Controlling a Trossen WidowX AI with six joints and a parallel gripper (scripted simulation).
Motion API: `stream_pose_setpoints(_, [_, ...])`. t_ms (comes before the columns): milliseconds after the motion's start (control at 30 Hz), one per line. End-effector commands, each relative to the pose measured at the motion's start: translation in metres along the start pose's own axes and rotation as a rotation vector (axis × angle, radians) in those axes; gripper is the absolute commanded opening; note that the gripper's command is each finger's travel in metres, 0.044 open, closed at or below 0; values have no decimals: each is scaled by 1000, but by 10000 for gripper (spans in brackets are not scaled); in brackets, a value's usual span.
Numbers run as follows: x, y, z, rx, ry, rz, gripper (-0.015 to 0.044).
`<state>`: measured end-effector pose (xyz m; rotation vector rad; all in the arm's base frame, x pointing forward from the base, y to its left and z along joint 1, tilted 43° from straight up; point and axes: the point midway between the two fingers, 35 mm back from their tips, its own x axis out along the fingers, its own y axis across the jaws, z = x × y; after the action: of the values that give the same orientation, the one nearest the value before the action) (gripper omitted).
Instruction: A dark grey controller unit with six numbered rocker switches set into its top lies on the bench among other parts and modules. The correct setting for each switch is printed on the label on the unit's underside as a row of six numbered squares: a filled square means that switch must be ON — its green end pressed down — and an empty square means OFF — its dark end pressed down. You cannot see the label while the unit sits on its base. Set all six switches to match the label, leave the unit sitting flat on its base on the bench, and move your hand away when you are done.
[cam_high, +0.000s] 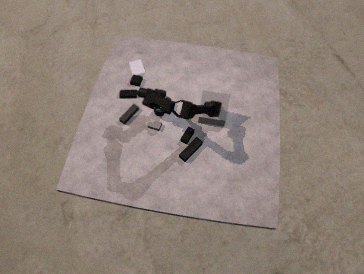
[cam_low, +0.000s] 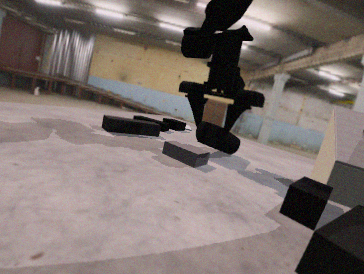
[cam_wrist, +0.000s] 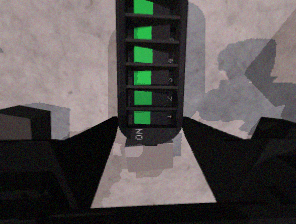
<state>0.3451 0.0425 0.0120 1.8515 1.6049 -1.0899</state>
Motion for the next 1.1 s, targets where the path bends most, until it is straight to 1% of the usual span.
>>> stream_pose_setpoints(0, [-7,1,5,4,10,10,336])
stream_pose_setpoints(1067, [-24,1,26,4,79,10,336])
